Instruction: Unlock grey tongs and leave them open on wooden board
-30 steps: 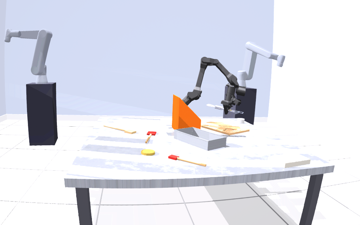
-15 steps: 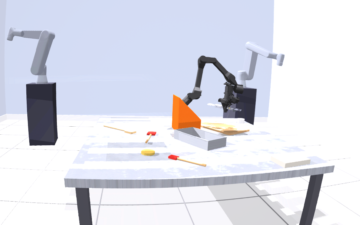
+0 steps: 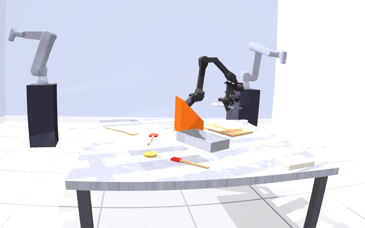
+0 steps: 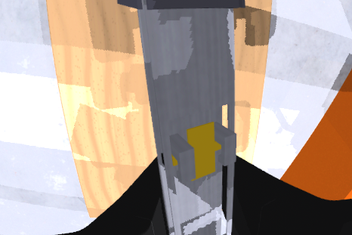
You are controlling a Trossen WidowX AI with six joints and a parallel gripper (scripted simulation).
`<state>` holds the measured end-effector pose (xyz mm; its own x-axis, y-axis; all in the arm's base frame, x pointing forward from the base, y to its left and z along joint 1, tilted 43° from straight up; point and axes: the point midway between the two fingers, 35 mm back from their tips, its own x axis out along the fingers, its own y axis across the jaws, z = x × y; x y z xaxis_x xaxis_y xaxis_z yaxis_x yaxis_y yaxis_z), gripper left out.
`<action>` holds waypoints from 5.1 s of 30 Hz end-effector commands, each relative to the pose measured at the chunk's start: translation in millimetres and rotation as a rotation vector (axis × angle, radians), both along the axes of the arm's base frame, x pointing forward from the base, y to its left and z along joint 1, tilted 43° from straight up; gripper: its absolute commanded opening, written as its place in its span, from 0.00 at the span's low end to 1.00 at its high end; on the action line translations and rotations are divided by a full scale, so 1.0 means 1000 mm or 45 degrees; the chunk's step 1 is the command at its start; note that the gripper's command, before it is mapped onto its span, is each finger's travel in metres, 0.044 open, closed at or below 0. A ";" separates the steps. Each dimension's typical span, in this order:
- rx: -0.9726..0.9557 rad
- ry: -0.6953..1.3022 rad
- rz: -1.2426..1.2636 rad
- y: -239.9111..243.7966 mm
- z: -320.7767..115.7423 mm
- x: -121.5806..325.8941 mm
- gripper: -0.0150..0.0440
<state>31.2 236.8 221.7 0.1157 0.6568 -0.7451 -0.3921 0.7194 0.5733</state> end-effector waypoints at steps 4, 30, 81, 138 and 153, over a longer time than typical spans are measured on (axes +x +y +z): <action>0.071 0.071 -0.069 -0.003 0.008 -0.014 0.00; -0.186 -0.115 -0.510 -0.024 -0.034 -0.009 0.00; 0.459 -0.751 -0.651 -0.017 0.007 -0.038 0.00; -0.098 0.021 -0.299 -0.013 -0.018 -0.012 0.00; 0.071 0.071 -0.069 -0.003 0.008 -0.014 0.00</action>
